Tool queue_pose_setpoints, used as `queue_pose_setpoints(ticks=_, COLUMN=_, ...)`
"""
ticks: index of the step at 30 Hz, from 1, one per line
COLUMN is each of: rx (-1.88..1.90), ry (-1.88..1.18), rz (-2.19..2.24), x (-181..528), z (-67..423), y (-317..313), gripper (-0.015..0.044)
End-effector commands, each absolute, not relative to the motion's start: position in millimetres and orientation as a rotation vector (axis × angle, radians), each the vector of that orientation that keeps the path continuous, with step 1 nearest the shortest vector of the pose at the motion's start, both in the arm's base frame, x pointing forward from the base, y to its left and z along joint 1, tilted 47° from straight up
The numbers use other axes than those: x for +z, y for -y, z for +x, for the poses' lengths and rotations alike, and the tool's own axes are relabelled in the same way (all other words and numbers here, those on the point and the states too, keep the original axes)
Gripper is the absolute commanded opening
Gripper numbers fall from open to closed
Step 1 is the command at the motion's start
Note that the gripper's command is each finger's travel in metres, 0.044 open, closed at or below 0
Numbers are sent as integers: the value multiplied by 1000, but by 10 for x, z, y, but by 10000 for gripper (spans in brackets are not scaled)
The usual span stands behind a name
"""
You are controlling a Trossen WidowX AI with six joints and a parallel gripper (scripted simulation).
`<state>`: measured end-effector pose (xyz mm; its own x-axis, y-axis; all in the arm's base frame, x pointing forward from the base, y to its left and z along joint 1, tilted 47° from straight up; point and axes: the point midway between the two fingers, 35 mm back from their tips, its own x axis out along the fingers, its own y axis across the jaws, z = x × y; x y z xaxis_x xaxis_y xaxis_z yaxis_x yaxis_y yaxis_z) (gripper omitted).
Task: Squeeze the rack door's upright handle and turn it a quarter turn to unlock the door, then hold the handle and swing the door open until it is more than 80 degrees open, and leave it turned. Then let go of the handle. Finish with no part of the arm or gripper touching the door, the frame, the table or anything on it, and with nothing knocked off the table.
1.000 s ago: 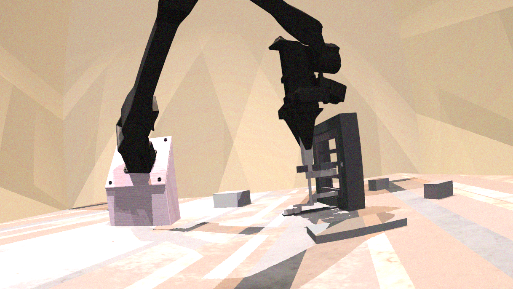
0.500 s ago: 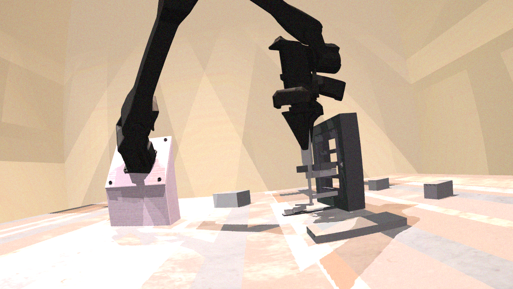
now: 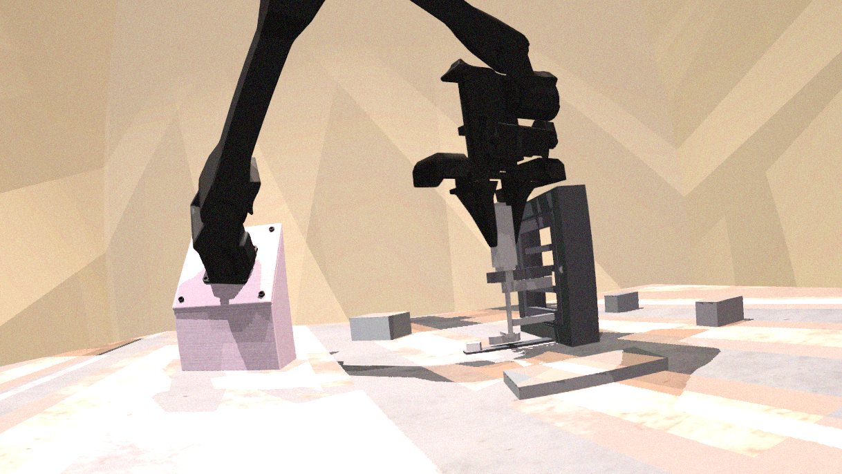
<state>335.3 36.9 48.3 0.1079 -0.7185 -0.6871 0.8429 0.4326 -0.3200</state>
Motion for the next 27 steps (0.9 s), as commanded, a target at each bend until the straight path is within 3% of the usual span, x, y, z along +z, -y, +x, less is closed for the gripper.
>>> queue_pose_setpoints(ticks=1, rx=-1240, ry=-791, rz=322, x=481, z=3352, y=-369, gripper=20)
queue_pose_setpoints(ticks=12, rx=-1441, ry=-447, rz=752, x=481, z=3352, y=-368, gripper=20)
queue_pose_setpoints(ticks=22, rx=-1451, ry=-425, rz=778, x=481, z=3352, y=-368, gripper=20)
queue_pose_setpoints(ticks=27, rx=-1451, ry=-425, rz=778, x=481, z=3352, y=-368, gripper=152)
